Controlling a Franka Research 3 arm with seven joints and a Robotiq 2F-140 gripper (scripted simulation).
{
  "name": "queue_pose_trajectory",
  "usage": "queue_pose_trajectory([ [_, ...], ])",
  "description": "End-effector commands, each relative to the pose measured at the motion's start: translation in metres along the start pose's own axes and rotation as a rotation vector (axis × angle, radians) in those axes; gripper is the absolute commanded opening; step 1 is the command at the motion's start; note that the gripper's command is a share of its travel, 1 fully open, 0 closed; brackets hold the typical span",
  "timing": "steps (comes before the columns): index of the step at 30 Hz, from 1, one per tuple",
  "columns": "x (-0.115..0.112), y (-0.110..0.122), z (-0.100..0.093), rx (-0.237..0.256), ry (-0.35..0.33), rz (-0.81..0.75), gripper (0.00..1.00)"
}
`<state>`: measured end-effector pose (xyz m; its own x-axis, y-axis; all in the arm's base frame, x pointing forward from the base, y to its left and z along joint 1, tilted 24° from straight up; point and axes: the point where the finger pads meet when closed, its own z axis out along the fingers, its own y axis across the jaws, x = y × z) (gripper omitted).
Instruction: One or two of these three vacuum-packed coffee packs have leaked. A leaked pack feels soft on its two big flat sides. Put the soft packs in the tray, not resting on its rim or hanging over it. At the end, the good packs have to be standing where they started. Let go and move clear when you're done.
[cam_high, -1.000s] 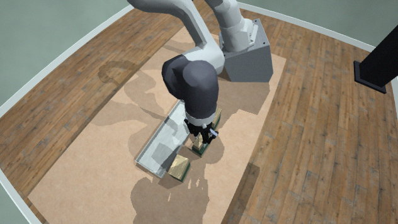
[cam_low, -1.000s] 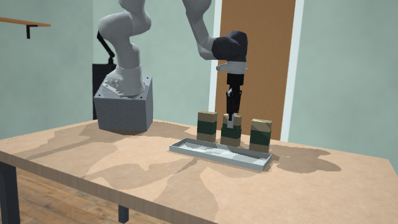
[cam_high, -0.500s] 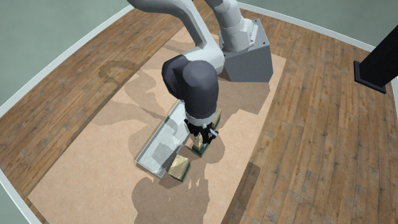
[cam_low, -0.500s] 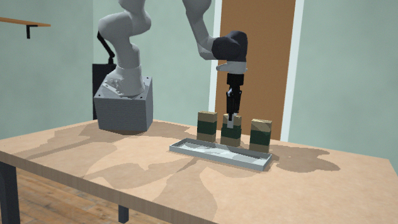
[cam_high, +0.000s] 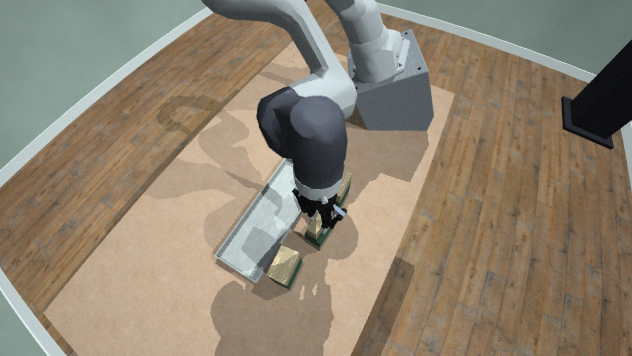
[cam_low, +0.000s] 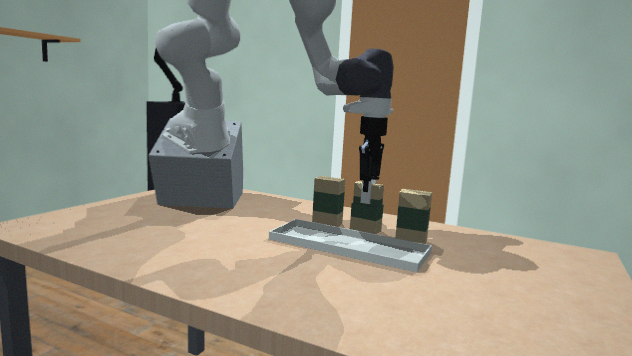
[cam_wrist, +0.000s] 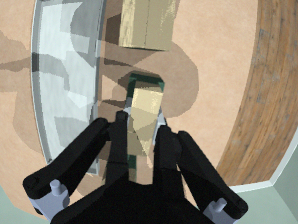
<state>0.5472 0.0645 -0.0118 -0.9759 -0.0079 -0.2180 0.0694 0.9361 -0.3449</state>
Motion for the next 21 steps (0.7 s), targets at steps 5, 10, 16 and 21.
queue_pose_trajectory([
  [5,0.0,-0.001,-0.012,0.001,0.002,0.007,0.24],
  [10,0.0,-0.001,-0.029,0.001,0.002,0.007,0.24],
  [16,0.0,-0.001,-0.043,0.001,0.002,0.007,0.24],
  [21,0.0,-0.001,-0.052,0.001,0.002,0.007,0.24],
])
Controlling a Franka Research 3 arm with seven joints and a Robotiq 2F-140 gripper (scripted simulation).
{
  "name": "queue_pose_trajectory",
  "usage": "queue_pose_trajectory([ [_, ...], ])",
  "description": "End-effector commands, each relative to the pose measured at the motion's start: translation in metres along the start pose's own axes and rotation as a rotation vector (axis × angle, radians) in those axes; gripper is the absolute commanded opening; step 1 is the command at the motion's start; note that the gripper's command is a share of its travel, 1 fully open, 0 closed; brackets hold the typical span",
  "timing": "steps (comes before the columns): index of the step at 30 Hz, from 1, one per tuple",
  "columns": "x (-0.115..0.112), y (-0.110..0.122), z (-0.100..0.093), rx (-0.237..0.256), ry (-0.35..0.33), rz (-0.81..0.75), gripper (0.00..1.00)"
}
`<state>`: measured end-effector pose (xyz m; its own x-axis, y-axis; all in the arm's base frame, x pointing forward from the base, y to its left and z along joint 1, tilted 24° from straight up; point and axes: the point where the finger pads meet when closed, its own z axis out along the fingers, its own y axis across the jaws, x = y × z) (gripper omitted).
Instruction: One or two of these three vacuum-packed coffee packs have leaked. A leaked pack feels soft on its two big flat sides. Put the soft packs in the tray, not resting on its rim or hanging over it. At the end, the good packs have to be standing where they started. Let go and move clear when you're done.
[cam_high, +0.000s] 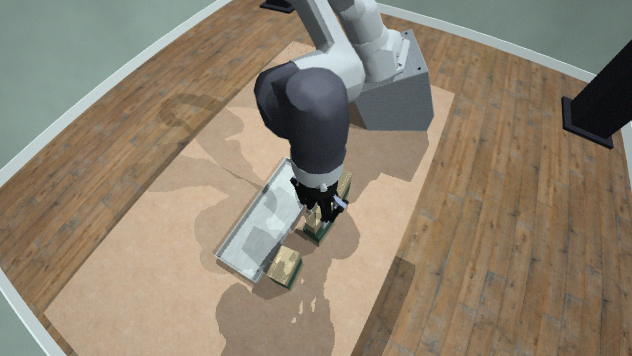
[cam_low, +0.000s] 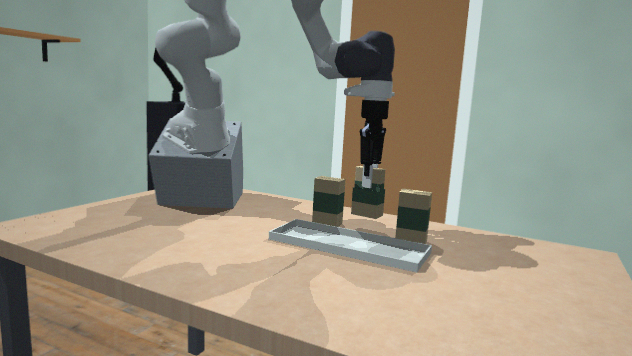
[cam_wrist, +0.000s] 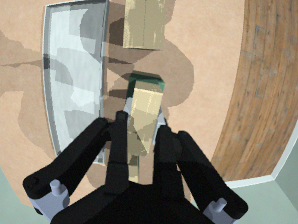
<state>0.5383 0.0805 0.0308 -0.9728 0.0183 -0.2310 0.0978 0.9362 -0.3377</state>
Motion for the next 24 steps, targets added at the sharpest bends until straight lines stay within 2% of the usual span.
queue_pose_trajectory([
  [1,0.001,-0.001,-0.006,0.002,0.005,-0.022,0.24],
  [18,0.001,-0.001,-0.007,0.002,0.005,-0.022,0.24],
  [24,0.0,-0.013,-0.007,0.002,0.005,-0.022,0.24],
])
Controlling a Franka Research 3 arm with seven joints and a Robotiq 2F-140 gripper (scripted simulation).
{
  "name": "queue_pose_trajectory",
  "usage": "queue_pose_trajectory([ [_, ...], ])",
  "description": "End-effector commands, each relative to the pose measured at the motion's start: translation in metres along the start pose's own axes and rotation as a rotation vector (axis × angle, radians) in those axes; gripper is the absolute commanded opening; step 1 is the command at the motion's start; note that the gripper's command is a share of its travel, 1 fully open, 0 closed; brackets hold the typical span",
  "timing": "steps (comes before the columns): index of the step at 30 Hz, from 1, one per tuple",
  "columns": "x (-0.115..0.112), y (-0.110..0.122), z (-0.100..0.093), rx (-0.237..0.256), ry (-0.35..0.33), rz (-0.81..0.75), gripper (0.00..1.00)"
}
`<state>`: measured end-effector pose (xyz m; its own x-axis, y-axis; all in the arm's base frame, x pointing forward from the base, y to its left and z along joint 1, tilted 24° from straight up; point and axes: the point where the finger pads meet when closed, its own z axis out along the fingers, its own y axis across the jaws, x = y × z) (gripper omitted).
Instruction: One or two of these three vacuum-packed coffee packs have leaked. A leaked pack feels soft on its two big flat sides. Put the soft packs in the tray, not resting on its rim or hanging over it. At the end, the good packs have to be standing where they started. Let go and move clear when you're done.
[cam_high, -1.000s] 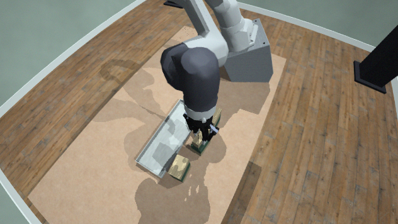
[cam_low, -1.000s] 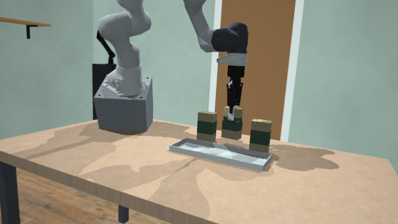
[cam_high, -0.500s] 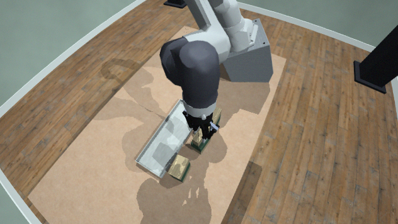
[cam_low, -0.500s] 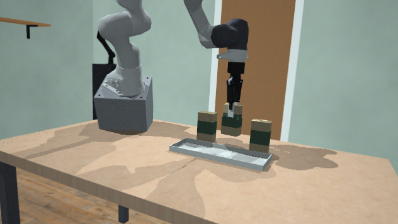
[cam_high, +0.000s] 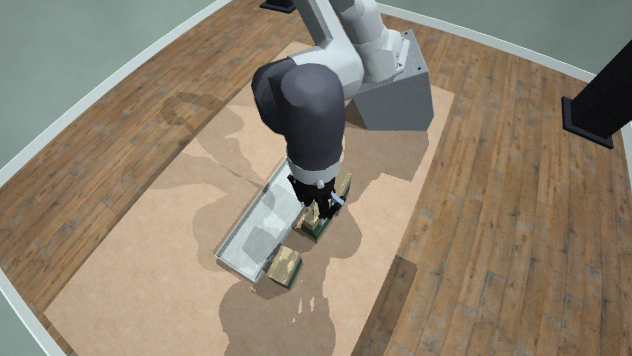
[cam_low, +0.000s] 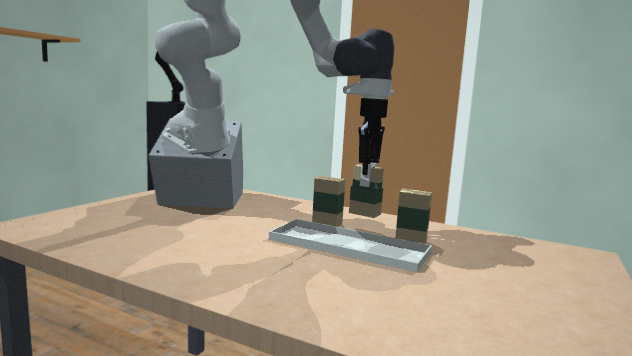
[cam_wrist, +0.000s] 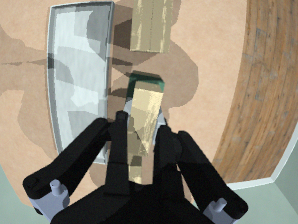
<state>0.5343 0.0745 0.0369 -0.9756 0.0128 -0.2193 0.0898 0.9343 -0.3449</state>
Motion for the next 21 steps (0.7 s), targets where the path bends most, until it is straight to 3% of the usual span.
queue_pose_trajectory([
  [1,-0.003,-0.009,-0.002,-0.004,-0.004,-0.013,0.24],
  [5,-0.004,-0.018,-0.002,-0.004,-0.004,-0.013,0.24],
  [19,-0.013,-0.111,-0.002,-0.004,-0.004,-0.013,0.24],
  [21,-0.013,-0.111,-0.002,-0.004,-0.004,-0.013,0.24],
])
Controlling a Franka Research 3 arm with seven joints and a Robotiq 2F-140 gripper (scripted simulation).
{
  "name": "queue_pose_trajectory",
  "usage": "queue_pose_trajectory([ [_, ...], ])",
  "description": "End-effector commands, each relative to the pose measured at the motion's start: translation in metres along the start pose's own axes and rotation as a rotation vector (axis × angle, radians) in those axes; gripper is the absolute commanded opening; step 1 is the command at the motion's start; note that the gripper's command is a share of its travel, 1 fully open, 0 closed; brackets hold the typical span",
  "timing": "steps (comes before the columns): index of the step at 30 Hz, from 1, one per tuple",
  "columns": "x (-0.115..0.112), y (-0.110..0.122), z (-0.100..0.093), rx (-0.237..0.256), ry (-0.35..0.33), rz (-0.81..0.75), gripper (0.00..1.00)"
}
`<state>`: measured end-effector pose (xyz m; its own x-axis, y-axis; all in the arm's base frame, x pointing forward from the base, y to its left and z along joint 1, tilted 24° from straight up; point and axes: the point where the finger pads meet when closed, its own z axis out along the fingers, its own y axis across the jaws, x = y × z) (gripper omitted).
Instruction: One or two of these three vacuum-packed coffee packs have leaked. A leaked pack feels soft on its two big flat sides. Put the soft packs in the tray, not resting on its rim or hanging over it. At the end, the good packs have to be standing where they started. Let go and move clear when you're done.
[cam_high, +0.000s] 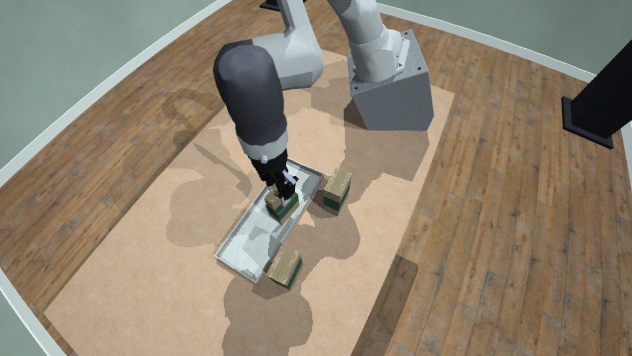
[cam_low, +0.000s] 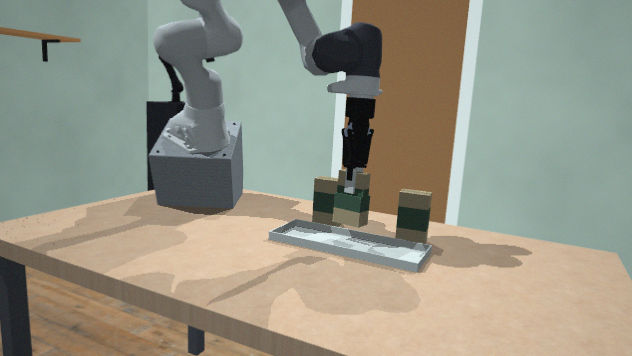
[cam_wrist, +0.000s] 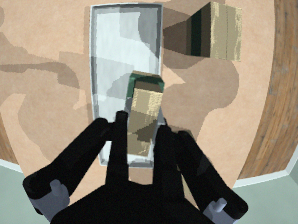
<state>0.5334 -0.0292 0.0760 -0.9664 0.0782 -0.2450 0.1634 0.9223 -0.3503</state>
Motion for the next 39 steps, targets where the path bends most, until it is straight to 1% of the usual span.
queue_pose_trajectory([
  [1,-0.005,-0.006,-0.003,-0.028,-0.003,-0.084,0.24],
  [6,-0.009,-0.03,-0.002,-0.028,-0.003,-0.084,0.24],
  [11,-0.01,-0.041,-0.002,-0.028,-0.003,-0.084,0.24],
  [29,-0.011,-0.042,-0.002,-0.028,-0.003,-0.084,0.24],
  [34,-0.011,-0.042,0.0,-0.028,-0.003,-0.084,0.24],
  [39,-0.011,-0.042,0.007,-0.028,-0.003,-0.084,0.24],
])
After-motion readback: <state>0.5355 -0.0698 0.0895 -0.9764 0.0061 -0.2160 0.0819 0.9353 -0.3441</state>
